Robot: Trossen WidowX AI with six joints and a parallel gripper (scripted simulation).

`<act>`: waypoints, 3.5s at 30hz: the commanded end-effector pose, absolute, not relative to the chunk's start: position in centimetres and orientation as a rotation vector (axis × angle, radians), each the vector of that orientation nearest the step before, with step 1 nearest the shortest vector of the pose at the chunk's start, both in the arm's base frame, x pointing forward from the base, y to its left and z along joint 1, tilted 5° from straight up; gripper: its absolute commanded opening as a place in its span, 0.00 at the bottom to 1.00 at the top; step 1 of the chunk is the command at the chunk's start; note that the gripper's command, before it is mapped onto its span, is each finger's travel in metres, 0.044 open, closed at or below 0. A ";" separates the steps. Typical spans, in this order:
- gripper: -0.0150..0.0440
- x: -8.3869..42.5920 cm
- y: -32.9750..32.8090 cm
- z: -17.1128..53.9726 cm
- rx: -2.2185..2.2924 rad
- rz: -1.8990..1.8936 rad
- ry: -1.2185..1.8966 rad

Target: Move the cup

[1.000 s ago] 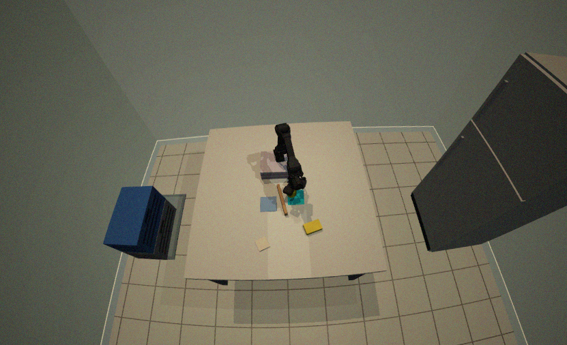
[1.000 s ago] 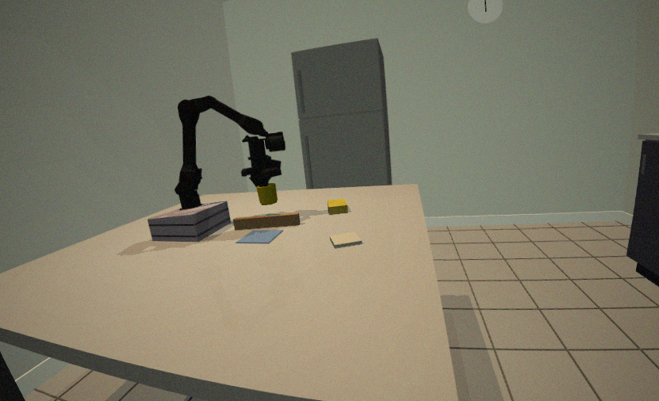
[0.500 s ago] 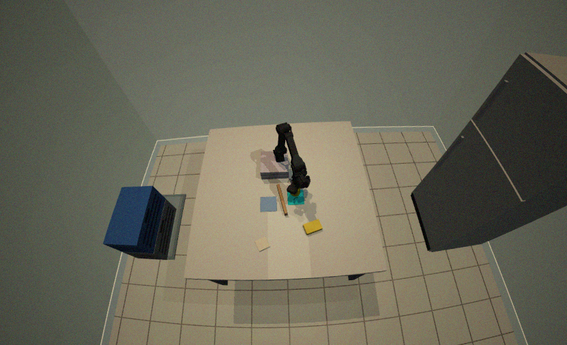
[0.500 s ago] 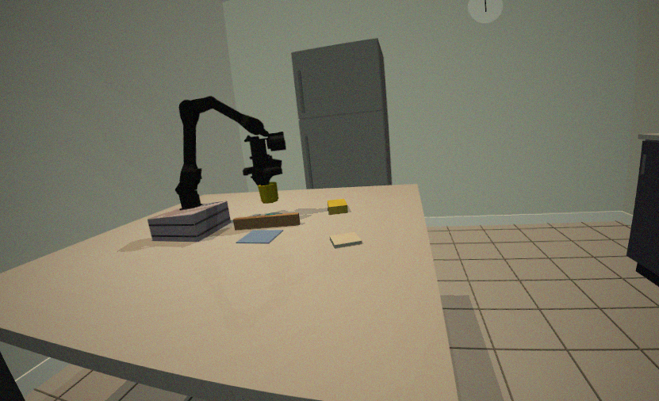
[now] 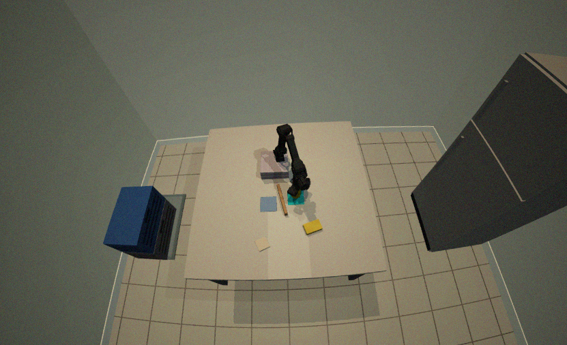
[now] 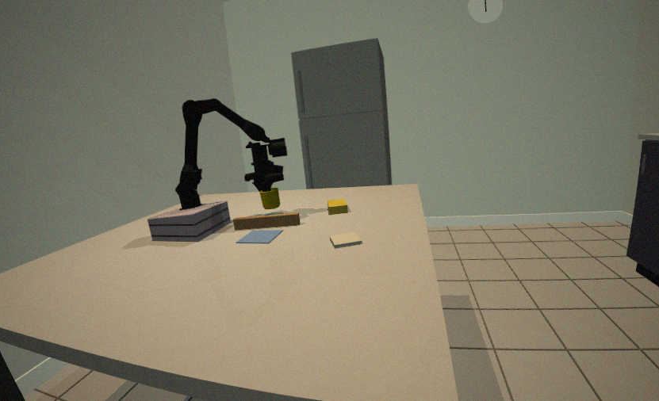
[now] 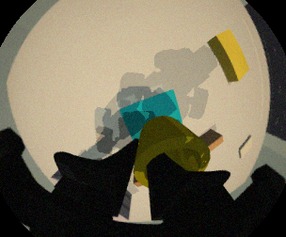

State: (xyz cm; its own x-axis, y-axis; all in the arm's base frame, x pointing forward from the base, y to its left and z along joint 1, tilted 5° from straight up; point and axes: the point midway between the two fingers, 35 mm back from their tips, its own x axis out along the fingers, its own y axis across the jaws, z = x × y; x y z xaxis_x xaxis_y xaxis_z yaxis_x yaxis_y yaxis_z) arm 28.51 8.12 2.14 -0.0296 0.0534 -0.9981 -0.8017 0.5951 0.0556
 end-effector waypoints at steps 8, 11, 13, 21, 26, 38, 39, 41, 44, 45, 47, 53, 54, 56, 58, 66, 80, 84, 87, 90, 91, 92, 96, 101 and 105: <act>0.25 28.2 8.3 0.0 -0.671 0.776 1.455; 0.25 28.2 8.4 -0.5 -0.671 0.776 1.455; 0.25 28.1 8.4 -0.9 -0.670 0.777 1.455; 0.25 28.0 8.5 -1.9 -0.670 0.777 1.455; 0.25 28.2 8.5 -1.6 -0.677 0.777 1.451; 0.48 28.2 8.5 -1.6 -0.677 0.777 1.451; 0.50 28.2 8.5 -1.6 -0.677 0.777 1.451; 0.50 28.2 8.5 -1.6 -0.677 0.777 1.451; 0.50 28.2 8.5 -1.5 -0.677 0.777 1.451; 0.50 28.2 8.5 -1.4 -0.677 0.777 1.451; 0.50 28.2 8.5 -1.2 -0.677 0.777 1.451; 0.50 28.3 8.4 -0.1 -0.675 0.777 1.452; 0.50 28.3 8.4 0.1 -0.675 0.777 1.452; 0.50 28.3 8.4 0.5 -0.675 0.777 1.452; 0.50 28.3 8.4 0.9 -0.674 0.777 1.452; 0.50 28.3 8.2 2.3 -0.672 0.776 1.454; 0.68 28.0 8.0 3.3 -0.669 0.773 1.464; 0.86 28.0 8.0 3.3 -0.669 0.773 1.464; 0.99 28.1 8.0 3.7 -0.669 0.773 1.463; 1.00 28.2 7.9 4.6 -0.669 0.773 1.462; 1.00 28.2 7.9 5.1 -0.669 0.774 1.461; 1.00 28.2 7.9 5.6 -0.670 0.774 1.460; 1.00 28.2 7.8 7.4 -0.670 0.775 1.458; 1.00 28.2 7.6 9.5 -0.671 0.776 1.455; 1.00 28.1 7.5 9.8 -0.671 0.776 1.455</act>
